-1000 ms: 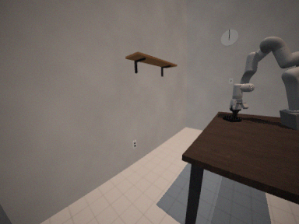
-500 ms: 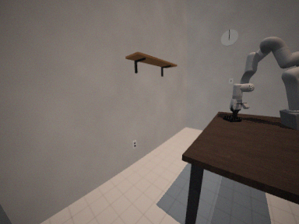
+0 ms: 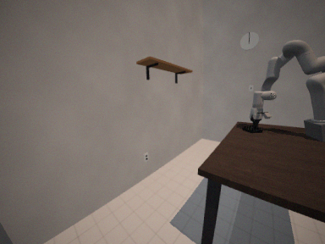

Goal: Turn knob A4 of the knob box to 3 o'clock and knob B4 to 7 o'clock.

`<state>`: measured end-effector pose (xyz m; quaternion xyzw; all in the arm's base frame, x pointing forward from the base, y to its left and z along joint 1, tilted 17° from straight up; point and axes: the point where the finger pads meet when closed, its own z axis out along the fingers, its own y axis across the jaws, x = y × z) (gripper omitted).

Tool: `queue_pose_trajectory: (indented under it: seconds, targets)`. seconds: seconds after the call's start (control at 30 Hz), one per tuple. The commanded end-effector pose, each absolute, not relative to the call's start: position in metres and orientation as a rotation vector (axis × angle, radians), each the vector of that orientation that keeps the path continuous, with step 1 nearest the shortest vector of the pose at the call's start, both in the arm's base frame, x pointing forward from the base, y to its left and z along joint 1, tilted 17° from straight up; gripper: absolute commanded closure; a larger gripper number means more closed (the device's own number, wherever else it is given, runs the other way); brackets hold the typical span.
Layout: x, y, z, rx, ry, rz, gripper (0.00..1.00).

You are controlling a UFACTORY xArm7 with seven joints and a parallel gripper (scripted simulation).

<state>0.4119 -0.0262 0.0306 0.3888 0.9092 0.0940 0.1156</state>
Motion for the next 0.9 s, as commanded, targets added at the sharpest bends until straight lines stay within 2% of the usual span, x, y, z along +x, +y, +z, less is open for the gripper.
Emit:
queue_pose_trajectory:
  seconds: [0.0, 0.87]
  targets:
    - [0.4127, -0.0265, 0.0313, 1.138, 2.661, 0.275, 0.81]
    - [0.4121, -0.0267, 0.0334, 1.138, 2.661, 0.275, 0.81]
